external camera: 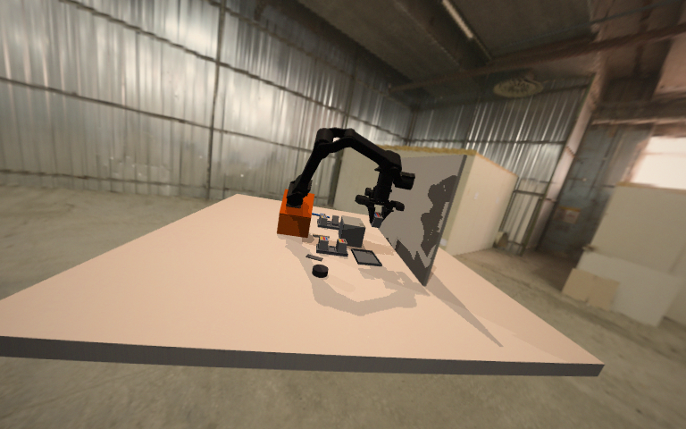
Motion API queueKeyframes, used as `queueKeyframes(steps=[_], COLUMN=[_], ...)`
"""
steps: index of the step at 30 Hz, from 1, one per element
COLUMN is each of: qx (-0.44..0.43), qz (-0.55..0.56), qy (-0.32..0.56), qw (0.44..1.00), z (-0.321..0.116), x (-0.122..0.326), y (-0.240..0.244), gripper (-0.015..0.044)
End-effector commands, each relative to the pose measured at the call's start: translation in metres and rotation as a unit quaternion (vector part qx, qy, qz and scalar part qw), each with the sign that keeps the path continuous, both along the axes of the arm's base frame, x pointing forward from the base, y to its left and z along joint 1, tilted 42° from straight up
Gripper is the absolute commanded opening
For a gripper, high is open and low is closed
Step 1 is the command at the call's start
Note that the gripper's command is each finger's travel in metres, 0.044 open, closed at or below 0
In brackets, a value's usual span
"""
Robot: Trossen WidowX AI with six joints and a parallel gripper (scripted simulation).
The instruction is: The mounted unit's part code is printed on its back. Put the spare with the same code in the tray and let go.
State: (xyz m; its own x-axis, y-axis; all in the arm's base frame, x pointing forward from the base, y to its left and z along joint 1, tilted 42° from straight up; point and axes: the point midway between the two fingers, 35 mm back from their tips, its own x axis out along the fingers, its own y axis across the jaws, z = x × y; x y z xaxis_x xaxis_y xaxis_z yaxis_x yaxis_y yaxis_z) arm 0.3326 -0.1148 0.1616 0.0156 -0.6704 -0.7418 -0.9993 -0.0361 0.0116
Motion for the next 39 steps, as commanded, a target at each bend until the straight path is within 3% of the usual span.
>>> queueKeyframes(steps=[1,39], qx=[0.0,0.001], qz=[0.001,0.001], qy=[0.004,0.003], qw=[1.0,1.0], z=[-0.005,-0.035], x=[0.0,0.004], y=[-0.003,-0.03], gripper=[0.0,0.0])
